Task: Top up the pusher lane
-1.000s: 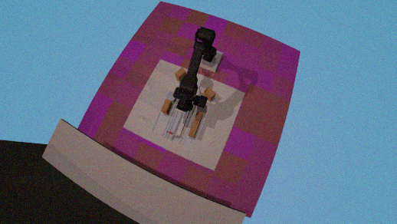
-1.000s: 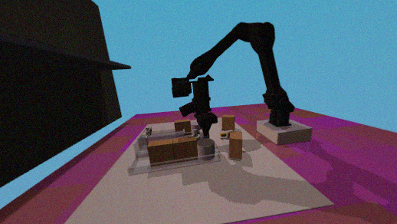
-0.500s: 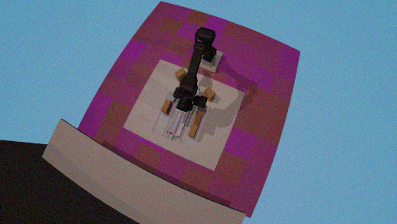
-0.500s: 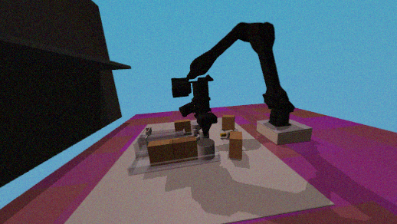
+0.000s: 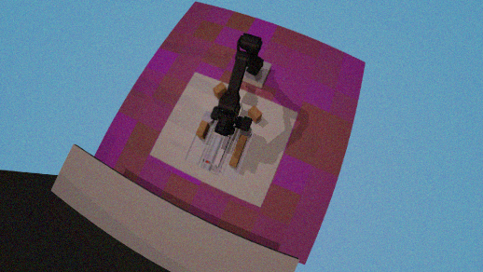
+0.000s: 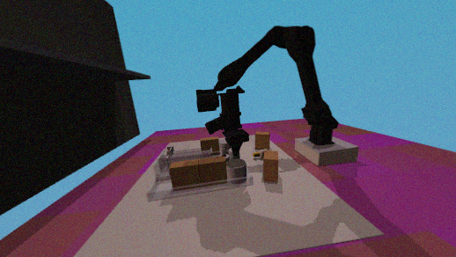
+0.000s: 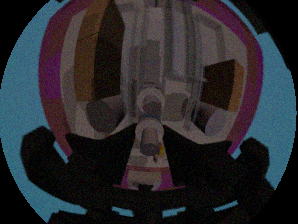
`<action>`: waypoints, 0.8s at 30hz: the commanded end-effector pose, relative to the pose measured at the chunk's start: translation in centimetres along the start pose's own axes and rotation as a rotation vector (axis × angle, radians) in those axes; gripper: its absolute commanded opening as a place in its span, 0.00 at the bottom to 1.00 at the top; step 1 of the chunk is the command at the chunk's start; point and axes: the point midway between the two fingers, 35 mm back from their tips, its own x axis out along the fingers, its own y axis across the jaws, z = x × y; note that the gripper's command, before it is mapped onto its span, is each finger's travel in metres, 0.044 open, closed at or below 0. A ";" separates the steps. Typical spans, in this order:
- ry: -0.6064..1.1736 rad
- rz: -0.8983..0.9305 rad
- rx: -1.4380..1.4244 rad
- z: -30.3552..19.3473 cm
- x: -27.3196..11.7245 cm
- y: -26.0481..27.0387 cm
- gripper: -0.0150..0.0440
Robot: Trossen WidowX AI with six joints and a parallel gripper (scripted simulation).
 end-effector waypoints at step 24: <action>-0.022 0.002 -0.003 0.6 0.6 0.0 0.25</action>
